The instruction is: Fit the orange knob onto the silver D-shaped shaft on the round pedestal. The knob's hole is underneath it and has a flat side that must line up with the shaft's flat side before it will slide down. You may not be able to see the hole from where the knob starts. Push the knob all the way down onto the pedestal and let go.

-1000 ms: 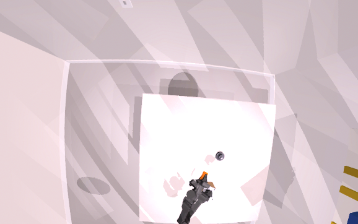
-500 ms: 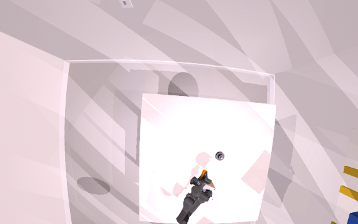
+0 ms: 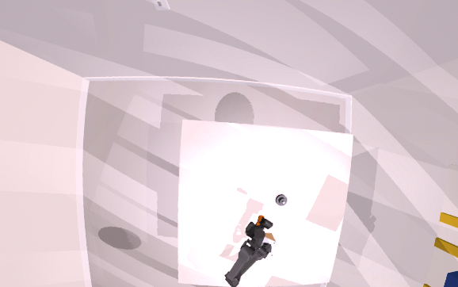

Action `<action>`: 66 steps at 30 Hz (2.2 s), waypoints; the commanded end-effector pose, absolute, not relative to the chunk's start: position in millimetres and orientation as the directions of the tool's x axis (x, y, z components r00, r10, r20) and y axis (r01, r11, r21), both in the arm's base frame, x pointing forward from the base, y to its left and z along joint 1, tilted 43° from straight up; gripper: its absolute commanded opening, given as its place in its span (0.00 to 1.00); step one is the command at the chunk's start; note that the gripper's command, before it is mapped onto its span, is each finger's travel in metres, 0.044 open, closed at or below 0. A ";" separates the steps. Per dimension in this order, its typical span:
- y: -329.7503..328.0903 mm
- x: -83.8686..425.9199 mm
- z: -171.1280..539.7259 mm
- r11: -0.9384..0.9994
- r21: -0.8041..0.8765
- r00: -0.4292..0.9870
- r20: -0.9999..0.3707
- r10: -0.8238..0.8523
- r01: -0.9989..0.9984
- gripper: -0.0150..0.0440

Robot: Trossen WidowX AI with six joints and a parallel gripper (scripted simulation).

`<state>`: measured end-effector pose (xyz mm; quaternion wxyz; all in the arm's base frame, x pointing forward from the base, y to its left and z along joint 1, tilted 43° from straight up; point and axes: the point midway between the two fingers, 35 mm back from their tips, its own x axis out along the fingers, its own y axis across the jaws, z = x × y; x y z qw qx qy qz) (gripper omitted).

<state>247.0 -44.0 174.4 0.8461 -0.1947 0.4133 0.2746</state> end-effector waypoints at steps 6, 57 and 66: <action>-39.0 254.2 165.9 0.708 0.025 0.400 -0.811 0.427 -0.706 0.25; 55.8 306.6 40.9 0.505 0.303 0.139 -0.736 0.663 -0.808 0.25; 54.1 307.5 42.0 0.506 0.297 0.141 -0.739 0.659 -0.810 0.30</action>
